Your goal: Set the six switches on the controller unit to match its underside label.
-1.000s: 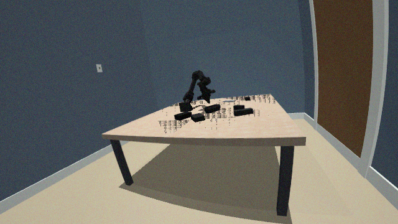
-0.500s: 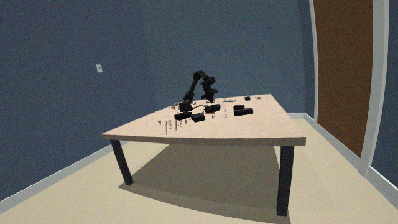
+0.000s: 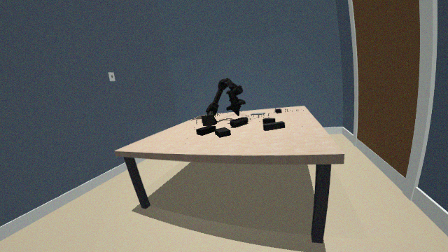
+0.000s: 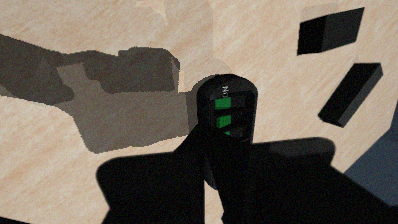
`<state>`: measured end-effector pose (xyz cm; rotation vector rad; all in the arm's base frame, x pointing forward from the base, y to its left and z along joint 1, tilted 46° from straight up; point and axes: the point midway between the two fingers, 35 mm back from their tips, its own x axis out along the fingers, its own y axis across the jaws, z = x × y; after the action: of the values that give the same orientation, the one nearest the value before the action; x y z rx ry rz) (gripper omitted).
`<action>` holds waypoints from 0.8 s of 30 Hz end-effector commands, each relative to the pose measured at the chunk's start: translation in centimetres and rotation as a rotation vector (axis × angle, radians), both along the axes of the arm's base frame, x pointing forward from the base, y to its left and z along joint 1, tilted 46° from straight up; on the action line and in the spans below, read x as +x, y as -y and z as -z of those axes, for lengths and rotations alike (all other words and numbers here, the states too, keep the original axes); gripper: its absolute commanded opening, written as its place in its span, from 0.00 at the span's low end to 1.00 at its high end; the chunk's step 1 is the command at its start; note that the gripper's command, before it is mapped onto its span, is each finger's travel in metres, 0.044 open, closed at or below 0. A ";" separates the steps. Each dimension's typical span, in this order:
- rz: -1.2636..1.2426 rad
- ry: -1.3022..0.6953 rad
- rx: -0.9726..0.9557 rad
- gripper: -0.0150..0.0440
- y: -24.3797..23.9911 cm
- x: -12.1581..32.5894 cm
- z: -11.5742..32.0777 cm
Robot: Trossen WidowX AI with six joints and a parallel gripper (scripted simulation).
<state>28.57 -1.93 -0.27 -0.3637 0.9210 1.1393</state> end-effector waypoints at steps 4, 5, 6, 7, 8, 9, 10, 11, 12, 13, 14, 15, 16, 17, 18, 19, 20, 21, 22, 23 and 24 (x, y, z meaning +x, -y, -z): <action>-0.043 -0.061 0.013 0.25 3.3 0.7 1.7; -0.047 -0.072 0.019 0.25 3.8 0.7 1.9; -0.052 -0.083 0.026 0.25 4.3 0.7 2.2; -0.058 -0.093 0.032 0.25 4.8 0.7 2.5; -0.064 -0.103 0.040 0.25 5.3 0.7 2.8; -0.071 -0.112 0.047 0.25 5.7 0.6 3.1; -0.080 -0.120 0.055 0.25 6.2 0.6 3.4; -0.090 -0.127 0.063 0.25 6.6 0.6 3.7; -0.099 -0.134 0.071 0.25 7.0 0.5 4.0; -0.110 -0.141 0.080 0.25 7.4 0.4 4.3; -0.123 -0.146 0.089 0.25 7.8 0.4 4.6; -0.136 -0.151 0.098 0.25 8.2 0.3 4.8; -0.146 -0.154 0.106 0.25 8.5 0.2 5.1; -0.152 -0.156 0.111 0.25 8.7 0.2 5.2; -0.154 -0.157 0.112 0.25 8.7 0.2 5.3; -0.154 -0.157 0.112 0.25 8.7 0.2 5.3; -0.154 -0.157 0.112 0.25 8.7 0.2 5.3; -0.154 -0.157 0.112 0.25 8.6 0.2 5.4; -0.154 -0.157 0.113 0.25 8.6 0.2 5.4; -0.154 -0.157 0.113 0.25 8.4 0.2 5.6; -0.154 -0.157 0.113 0.25 8.3 0.1 5.7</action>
<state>28.54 -10.26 -5.69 -0.2472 0.9778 1.3635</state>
